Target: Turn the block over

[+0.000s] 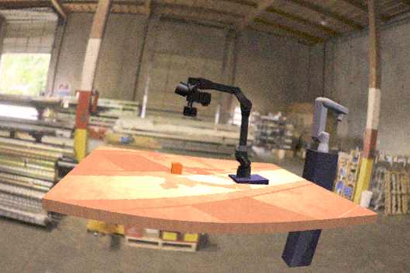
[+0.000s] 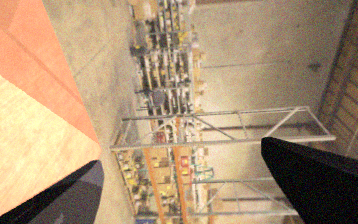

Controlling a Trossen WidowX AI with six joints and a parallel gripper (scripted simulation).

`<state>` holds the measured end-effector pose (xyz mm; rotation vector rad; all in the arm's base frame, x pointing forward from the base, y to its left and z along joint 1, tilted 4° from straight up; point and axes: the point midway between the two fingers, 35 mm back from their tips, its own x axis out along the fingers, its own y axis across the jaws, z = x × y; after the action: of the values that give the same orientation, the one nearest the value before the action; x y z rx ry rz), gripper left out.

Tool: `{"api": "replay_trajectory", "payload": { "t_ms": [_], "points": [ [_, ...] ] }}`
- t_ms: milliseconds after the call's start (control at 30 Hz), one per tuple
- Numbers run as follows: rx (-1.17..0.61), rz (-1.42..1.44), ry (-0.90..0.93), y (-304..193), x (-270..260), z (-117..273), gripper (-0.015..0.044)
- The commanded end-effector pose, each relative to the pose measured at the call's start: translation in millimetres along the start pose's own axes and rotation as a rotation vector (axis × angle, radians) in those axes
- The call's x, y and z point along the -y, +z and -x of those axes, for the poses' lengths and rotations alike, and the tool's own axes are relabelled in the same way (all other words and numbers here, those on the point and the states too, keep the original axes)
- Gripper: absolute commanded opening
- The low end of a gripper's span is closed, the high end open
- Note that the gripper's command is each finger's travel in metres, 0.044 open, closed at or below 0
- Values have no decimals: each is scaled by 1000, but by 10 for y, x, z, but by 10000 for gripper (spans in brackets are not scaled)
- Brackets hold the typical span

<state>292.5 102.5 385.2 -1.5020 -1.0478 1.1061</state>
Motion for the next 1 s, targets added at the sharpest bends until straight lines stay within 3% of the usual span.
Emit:
{"api": "replay_trajectory", "payload": {
  "t_ms": [0,267,533,733,967],
  "points": [
    [-1,-18,8,-5,-17,-3,426],
    [-182,-790,343,-177,-780,-29,440],
    [-660,-1541,580,-271,-1541,153,440],
    [-1095,-1903,596,-297,-1927,353,440],
    [-1571,-2112,489,-312,-2219,588,440]
  ]
}}
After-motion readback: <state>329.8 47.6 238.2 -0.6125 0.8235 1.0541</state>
